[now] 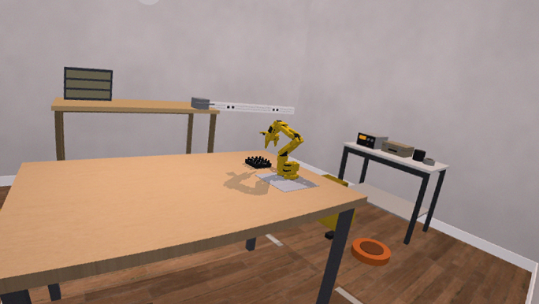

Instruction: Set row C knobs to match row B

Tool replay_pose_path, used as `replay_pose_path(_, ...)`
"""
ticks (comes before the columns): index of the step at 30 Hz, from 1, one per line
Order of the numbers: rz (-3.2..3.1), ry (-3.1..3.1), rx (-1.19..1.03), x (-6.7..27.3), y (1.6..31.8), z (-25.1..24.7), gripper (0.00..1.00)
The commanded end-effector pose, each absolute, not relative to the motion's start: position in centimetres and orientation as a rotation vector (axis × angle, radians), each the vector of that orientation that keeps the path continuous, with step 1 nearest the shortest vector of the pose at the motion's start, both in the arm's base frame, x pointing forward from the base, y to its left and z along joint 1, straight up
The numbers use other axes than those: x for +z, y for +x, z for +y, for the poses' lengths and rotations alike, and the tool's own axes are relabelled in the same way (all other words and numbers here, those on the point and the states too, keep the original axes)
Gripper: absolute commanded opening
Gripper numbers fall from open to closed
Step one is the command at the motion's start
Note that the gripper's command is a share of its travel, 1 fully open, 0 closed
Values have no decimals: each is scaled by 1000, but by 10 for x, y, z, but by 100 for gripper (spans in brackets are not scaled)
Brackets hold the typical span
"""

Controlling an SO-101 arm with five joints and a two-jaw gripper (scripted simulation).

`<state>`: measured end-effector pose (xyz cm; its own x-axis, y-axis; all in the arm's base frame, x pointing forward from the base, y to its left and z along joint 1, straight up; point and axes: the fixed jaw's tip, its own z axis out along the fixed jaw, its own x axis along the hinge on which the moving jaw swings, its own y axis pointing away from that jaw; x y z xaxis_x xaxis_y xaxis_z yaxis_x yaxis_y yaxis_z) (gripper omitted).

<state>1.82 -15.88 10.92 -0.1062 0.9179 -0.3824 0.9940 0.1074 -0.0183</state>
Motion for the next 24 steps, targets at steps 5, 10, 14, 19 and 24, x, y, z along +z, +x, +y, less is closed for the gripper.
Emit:
replay_pose_path(5, 2094, 1905, -400, 112, 18, -181, 40)
replay_pose_path(10, 2093, 1905, -400, 111, 19, -192, 40)
replay_pose_path(14, 2093, 1905, -400, 110, 19, -205, 40)
replay_pose_path(19, 2093, 1905, -400, 108, 20, -214, 40)
replay_pose_path(24, 2093, 1905, -400, 108, 20, -215, 40)
